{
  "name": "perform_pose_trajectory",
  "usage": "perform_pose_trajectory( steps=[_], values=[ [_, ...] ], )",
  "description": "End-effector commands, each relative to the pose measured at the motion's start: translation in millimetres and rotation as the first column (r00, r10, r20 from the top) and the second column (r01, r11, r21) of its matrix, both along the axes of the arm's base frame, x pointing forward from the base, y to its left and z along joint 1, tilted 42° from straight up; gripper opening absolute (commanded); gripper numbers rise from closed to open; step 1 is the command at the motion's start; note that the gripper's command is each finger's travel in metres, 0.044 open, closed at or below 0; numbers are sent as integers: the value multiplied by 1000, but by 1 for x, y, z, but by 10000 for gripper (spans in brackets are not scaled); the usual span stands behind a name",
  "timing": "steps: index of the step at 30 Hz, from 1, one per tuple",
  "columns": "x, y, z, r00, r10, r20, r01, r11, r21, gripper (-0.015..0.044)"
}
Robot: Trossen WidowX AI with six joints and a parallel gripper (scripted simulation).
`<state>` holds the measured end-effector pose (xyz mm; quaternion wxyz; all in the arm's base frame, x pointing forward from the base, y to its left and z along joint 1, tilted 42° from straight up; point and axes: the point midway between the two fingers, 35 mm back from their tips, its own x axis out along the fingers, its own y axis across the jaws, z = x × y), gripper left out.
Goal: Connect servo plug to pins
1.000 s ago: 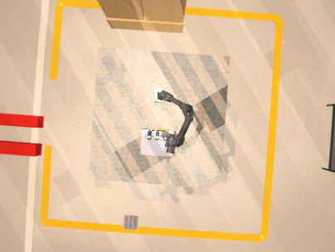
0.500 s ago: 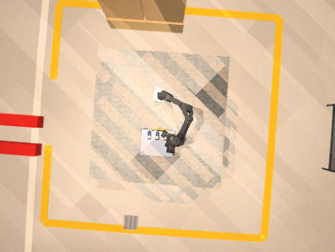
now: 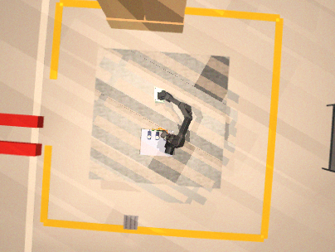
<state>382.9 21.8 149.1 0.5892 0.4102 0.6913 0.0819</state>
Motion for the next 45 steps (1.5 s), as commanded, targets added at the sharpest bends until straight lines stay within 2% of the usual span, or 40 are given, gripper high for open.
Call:
perform_pose_trajectory(
  steps=[1,27,36,45],
  values=[
    [-6,-10,-5,1000,23,11,-23,1000,-8,0],
    [-103,-99,-81,938,273,213,-266,962,-63,0],
    [-143,-110,-101,894,349,281,-343,937,-71,0],
    [-143,-97,-117,893,350,283,-344,936,-72,0]
  ],
)
